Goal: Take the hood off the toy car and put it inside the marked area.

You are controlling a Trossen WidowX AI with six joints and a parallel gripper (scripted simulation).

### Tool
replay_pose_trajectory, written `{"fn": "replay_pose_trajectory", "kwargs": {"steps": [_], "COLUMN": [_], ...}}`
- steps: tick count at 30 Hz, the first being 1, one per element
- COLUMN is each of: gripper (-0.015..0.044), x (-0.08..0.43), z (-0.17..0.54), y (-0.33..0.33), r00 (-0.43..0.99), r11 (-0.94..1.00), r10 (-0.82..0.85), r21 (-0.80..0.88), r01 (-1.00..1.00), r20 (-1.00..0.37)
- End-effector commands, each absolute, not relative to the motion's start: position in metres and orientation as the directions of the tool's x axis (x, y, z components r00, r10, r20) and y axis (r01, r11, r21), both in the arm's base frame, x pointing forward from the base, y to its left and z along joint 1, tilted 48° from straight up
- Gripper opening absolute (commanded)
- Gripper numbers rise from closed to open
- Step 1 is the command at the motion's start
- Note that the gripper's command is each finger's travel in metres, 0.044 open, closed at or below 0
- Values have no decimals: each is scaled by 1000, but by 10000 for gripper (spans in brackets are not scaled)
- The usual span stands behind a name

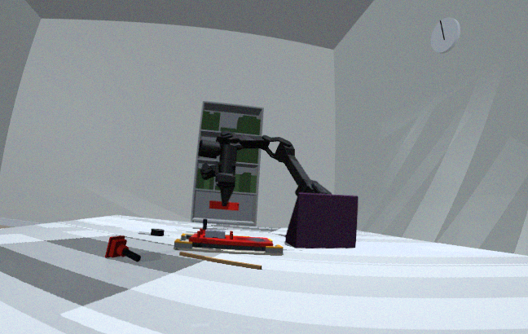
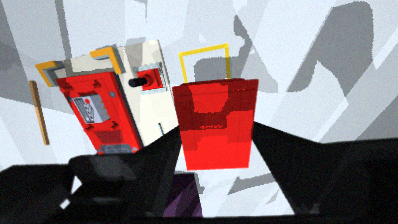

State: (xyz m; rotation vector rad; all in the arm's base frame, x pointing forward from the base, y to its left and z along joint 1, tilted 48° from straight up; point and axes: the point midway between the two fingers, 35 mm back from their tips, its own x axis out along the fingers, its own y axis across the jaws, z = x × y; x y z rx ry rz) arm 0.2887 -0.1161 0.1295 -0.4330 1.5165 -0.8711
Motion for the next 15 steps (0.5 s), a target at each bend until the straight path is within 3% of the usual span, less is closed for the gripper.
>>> {"fn": "replay_pose_trajectory", "kwargs": {"steps": [1,15], "gripper": [0,0], "x": [287,286], "z": [127,120], "y": [-119,-126], "r00": [-162,-161], "r11": [640,641], "r10": [-722,-721], "r21": [-738,-737], "r01": [213,214], "r20": [-673,-674]}}
